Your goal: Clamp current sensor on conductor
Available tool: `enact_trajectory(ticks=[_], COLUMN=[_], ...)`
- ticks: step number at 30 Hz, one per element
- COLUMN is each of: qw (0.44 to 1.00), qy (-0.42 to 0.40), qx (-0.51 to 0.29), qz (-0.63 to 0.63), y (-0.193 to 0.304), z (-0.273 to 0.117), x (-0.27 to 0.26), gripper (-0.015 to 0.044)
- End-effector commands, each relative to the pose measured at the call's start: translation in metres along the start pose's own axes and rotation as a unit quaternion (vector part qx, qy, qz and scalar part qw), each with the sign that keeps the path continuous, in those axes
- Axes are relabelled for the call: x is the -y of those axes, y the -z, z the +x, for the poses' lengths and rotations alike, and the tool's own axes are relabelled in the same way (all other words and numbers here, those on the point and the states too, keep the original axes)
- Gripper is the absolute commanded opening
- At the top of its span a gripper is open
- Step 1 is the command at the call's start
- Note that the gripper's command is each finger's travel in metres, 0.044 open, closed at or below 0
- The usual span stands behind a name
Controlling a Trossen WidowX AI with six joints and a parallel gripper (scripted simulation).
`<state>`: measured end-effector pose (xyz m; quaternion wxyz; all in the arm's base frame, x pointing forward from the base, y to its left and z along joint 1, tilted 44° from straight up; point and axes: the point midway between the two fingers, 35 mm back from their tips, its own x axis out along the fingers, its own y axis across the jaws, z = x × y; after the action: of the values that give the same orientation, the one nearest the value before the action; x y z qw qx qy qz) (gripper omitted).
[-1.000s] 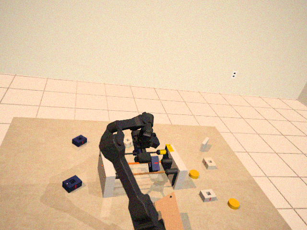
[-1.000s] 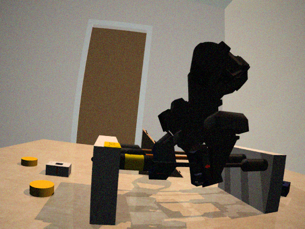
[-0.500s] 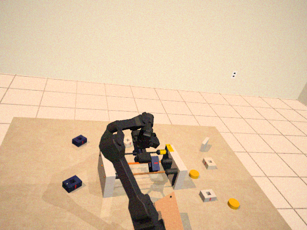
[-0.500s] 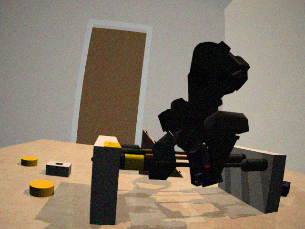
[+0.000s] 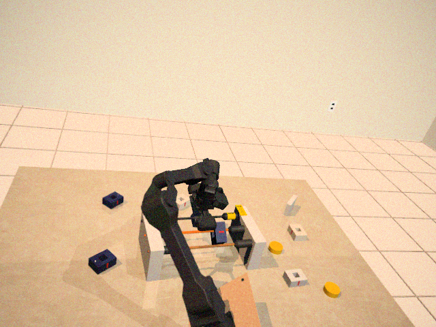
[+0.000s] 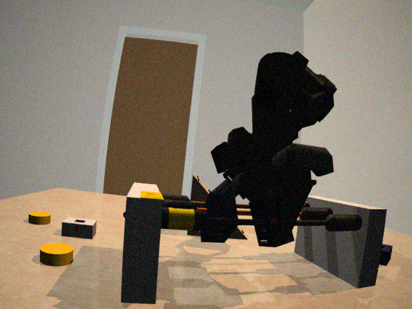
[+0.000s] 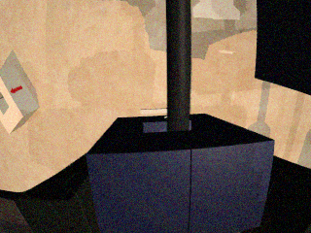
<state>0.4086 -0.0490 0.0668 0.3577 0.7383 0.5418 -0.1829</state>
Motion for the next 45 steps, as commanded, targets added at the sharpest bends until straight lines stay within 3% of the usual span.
enact_trajectory(ticks=[1,2,19,22,42,45], qw=[1.000,1.000,1.000,1.000,1.000,1.000], qy=[0.000,0.000,0.003,0.001,0.001,0.000], qx=[0.000,0.000,0.001,-0.001,-0.001,0.000], qz=[0.000,0.000,0.000,0.001,0.001,0.001], y=[0.0000,0.0000,-0.0004,0.0003,0.0003,0.0002], z=[-0.0001,-0.0001,-0.0001,0.0001,0.0001,-0.0012], x=[0.0000,0.0000,-0.0005,0.0003,0.0003,0.0000], gripper=[0.0000,0.0000,0.0440,0.0363,0.0230,0.0151])
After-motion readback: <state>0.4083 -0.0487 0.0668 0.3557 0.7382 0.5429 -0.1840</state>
